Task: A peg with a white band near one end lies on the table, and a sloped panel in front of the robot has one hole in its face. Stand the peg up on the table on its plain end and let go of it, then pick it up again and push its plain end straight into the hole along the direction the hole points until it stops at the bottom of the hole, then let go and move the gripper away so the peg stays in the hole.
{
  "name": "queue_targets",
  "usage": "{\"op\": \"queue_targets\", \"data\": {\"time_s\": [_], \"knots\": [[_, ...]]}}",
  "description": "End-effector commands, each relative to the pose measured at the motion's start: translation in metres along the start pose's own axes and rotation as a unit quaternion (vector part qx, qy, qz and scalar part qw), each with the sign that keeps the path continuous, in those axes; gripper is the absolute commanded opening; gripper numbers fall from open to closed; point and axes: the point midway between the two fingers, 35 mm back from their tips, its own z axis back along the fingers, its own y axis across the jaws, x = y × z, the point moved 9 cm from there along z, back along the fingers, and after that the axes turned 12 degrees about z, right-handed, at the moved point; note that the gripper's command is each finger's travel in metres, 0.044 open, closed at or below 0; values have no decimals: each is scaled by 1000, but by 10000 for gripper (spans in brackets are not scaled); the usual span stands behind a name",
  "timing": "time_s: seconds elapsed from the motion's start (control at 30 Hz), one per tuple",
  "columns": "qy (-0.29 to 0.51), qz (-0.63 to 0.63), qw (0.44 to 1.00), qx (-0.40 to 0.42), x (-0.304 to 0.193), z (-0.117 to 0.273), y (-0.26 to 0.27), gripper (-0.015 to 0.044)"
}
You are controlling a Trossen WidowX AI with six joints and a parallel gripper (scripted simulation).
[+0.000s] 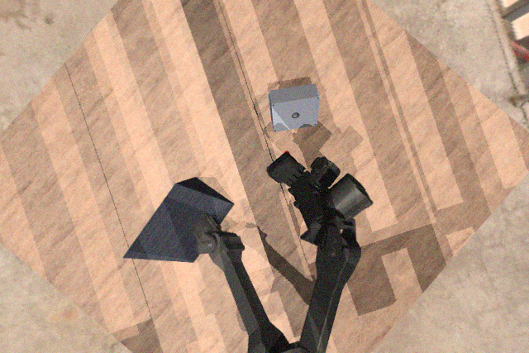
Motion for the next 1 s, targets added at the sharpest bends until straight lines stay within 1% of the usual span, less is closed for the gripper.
{"op": "queue_targets", "data": {"time_s": [0.0,0.43,0.97], "knots": [[-24,-7,1000,13,2,1,-3,0],[-94,-25,994,43,11,5,-11,0],[-113,-29,992,50,23,-18,-11,0]]}}
